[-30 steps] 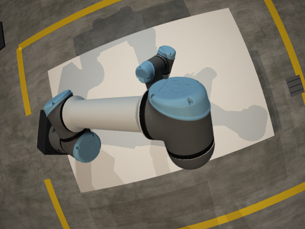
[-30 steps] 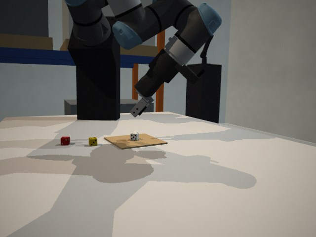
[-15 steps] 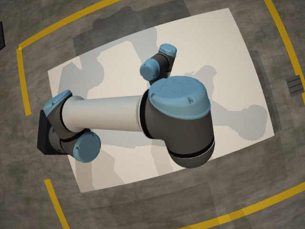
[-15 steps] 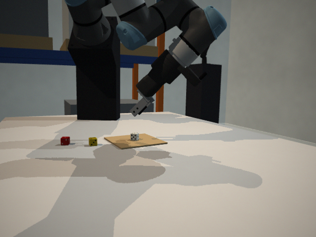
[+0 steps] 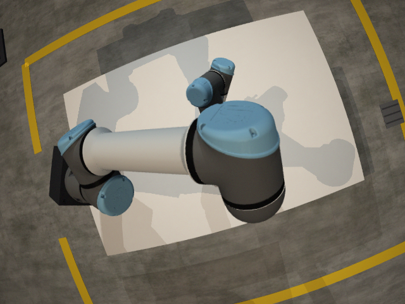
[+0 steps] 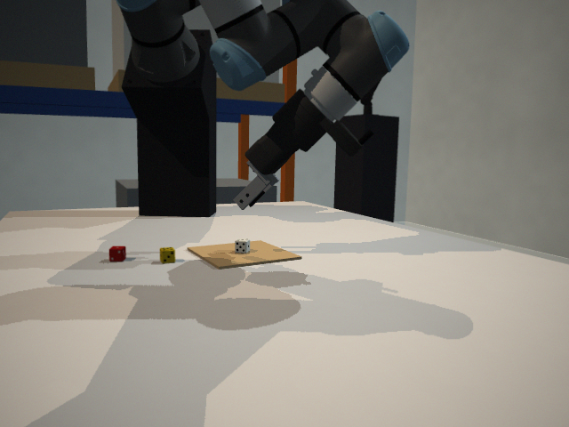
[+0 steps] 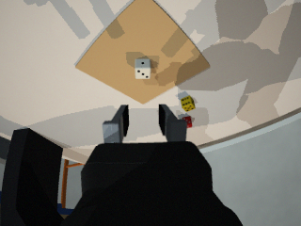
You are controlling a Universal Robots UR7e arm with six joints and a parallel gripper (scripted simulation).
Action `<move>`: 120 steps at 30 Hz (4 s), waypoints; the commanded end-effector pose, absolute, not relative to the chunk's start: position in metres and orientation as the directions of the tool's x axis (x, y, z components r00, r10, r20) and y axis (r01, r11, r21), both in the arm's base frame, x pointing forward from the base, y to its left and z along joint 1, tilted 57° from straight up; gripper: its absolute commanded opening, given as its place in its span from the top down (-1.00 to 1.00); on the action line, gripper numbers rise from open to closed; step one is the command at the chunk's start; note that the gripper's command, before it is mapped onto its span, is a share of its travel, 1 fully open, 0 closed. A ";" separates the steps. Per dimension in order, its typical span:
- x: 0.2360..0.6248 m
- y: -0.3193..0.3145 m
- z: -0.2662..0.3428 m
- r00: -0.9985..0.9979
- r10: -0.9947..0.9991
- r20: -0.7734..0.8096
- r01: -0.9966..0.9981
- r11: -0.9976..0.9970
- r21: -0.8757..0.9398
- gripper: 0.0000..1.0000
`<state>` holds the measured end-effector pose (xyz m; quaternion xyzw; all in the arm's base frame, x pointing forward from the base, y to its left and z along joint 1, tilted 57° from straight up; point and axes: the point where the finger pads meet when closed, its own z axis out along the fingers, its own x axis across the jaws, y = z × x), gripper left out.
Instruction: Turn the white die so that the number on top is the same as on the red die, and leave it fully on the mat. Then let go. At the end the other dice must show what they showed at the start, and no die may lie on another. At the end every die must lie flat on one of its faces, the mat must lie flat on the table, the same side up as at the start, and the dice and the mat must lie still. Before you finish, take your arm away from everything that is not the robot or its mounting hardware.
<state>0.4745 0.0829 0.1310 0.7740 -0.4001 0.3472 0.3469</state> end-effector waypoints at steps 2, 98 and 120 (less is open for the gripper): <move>0.475 0.083 0.131 0.438 -0.378 0.815 -0.860 -0.440 0.259 -0.40; 0.530 0.065 0.093 0.438 -0.378 0.815 -0.860 -0.440 0.259 -0.40; 0.530 0.065 0.093 0.438 -0.378 0.815 -0.860 -0.440 0.259 0.19</move>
